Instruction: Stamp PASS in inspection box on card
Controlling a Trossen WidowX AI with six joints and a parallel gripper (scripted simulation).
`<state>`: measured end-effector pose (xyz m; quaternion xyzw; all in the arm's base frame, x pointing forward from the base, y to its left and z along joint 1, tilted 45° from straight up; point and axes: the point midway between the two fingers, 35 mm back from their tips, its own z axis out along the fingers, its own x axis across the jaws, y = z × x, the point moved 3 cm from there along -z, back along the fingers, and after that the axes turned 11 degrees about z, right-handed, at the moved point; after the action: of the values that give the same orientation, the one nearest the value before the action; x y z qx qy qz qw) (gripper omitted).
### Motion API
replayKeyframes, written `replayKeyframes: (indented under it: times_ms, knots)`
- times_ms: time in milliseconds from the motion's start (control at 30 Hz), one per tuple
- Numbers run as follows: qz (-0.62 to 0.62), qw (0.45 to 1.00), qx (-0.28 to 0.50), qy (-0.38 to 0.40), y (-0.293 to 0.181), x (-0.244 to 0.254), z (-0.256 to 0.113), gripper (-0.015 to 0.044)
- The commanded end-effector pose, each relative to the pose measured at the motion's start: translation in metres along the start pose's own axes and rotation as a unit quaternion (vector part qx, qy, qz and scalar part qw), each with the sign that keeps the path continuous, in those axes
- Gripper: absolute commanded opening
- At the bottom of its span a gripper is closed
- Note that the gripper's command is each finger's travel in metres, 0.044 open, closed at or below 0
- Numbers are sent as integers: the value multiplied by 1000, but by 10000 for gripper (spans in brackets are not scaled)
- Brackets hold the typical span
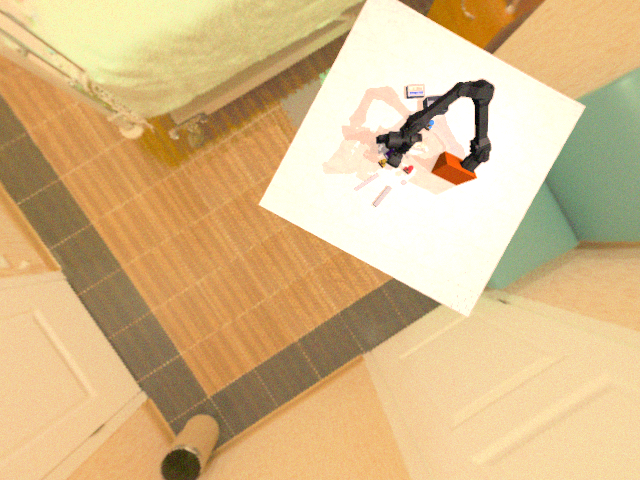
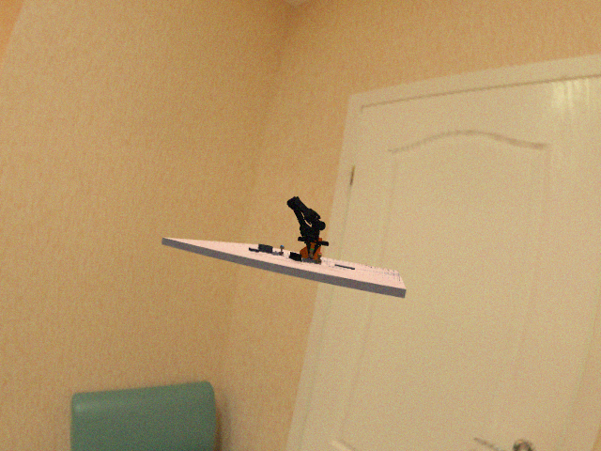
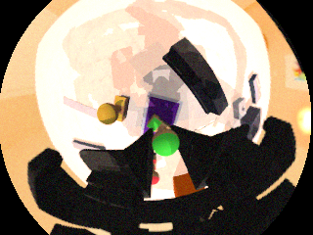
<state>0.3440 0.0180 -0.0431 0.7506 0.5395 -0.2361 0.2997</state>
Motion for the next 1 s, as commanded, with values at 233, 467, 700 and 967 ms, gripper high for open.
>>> replayKeyframes:
  times_ms: [233, 467, 700, 967]
  knots:
    - [2, 1000, -1, 1, 0, 1, -13, 0]
    - [2, 1000, -1, 1, 1, 1, -24, 0]
    - [2, 1000, -1, 2, 1, 1, -35, 0]
    - [2, 1000, -1, 2, 0, 1, -49, 0]
